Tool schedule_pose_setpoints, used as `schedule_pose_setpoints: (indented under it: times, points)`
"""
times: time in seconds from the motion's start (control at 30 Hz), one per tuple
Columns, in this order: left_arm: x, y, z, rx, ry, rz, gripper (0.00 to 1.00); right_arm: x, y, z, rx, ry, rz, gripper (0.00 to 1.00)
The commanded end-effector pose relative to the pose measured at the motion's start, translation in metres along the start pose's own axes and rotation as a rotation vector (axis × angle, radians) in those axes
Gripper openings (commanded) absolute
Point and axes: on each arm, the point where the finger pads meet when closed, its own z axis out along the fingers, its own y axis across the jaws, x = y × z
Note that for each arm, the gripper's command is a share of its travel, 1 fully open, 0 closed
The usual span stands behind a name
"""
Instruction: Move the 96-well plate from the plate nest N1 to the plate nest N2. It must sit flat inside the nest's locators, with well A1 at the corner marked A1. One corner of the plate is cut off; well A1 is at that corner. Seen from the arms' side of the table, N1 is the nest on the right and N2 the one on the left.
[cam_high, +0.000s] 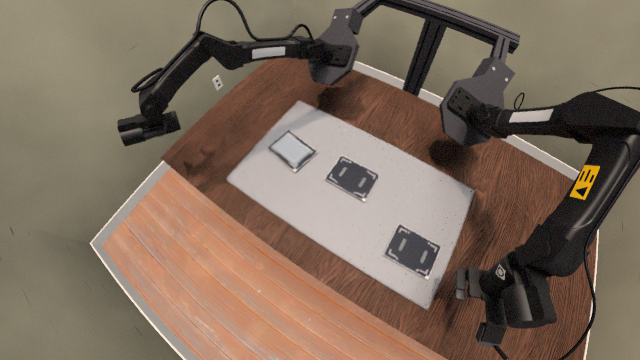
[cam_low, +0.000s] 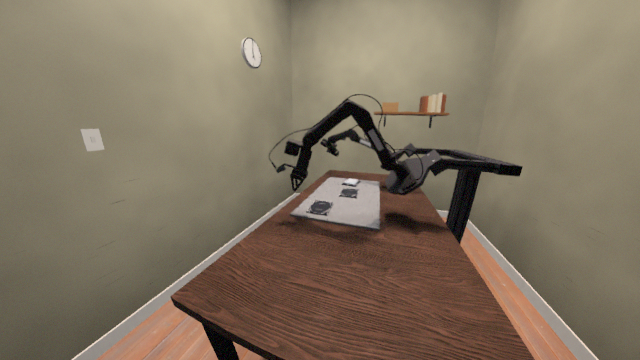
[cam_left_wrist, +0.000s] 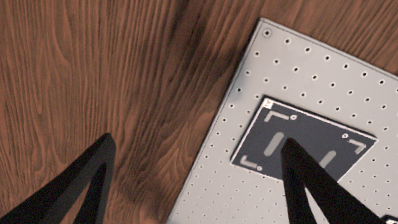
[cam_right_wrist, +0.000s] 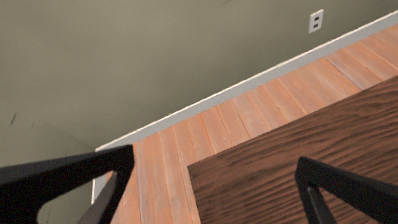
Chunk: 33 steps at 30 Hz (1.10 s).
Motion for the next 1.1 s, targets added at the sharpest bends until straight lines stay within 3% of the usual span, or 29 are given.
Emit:
schedule_pose_setpoints:
  times: [0.0,0.57,0.7,0.8,0.87,1.03,1.07]
  points:
    - [-0.003,0.001,-0.003,0.000,-0.010,-0.004,1.00,-0.005,0.004,-0.003,-0.008,-0.001,0.014,1.00]
    - [-0.003,0.001,-0.003,0.000,-0.010,-0.004,1.00,-0.005,0.004,-0.003,-0.008,-0.001,0.014,1.00]
    - [-0.011,-0.010,0.002,-0.006,-0.057,0.022,1.00,-0.006,0.011,-0.005,-0.035,0.005,0.031,1.00]
    - [-0.019,-0.043,0.003,0.028,-0.124,0.068,1.00,-0.004,0.015,-0.009,-0.062,0.016,0.035,1.00]
    - [-0.018,-0.084,0.000,0.077,-0.173,0.120,1.00,-0.003,0.015,-0.011,-0.081,0.023,0.023,1.00]
    - [0.013,-0.196,-0.028,0.237,-0.261,0.270,1.00,-0.018,0.025,-0.027,-0.150,0.035,0.027,1.00]
    - [0.013,-0.196,-0.028,0.237,-0.261,0.270,1.00,-0.018,0.025,-0.027,-0.150,0.035,0.027,1.00]
